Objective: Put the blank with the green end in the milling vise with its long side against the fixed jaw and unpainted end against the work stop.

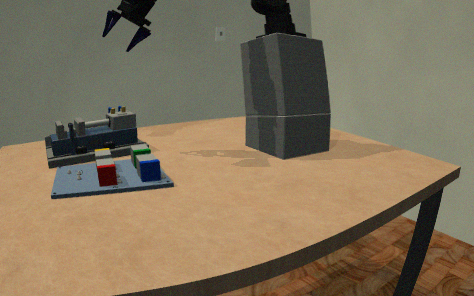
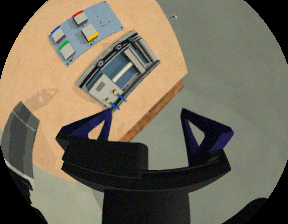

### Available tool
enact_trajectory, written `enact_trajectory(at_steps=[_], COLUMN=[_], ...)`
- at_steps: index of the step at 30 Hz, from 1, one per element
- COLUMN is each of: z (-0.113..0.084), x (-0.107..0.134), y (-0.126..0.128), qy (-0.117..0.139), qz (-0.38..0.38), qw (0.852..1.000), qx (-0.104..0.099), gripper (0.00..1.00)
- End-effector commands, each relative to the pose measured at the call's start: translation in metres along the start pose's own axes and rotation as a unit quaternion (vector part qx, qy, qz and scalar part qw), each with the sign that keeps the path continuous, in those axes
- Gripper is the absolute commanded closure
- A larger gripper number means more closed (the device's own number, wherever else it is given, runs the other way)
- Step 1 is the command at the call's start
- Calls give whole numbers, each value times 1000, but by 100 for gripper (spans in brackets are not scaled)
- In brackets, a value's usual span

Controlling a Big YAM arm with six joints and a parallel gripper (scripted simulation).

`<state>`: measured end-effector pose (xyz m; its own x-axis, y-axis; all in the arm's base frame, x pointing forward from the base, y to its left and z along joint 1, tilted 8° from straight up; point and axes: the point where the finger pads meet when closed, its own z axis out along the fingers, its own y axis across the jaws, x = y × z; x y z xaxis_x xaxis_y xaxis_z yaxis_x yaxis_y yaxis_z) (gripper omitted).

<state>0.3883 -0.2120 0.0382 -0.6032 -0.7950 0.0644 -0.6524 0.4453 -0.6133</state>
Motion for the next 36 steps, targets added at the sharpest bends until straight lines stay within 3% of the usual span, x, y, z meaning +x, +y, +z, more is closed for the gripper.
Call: enact_trajectory(at_steps=[1,3,4,6,7,10,13,20,22,25,36], z=[11,3,3,-11,-11,-36,-54,-58,-56,-61,-58], x=[-41,-94,-94,-139,-139,-188,-216,-216,-208,-217,-212], y=[-8,3,3,17,17,38,53,53,66,72,68], qy=[-18,-38,-38,-49,-49,-54,-51,-44,-38,-42,-40], qz=[-17,-65,-65,-113,-113,-172,-208,-213,-216,-227,-221], qw=[998,990,990,978,978,956,940,936,932,929,931], qx=[-59,-118,-118,-171,-171,-230,-264,-278,-290,-288,-288], gripper=[0,0,0,0,0,0,0,0,0,0,0])
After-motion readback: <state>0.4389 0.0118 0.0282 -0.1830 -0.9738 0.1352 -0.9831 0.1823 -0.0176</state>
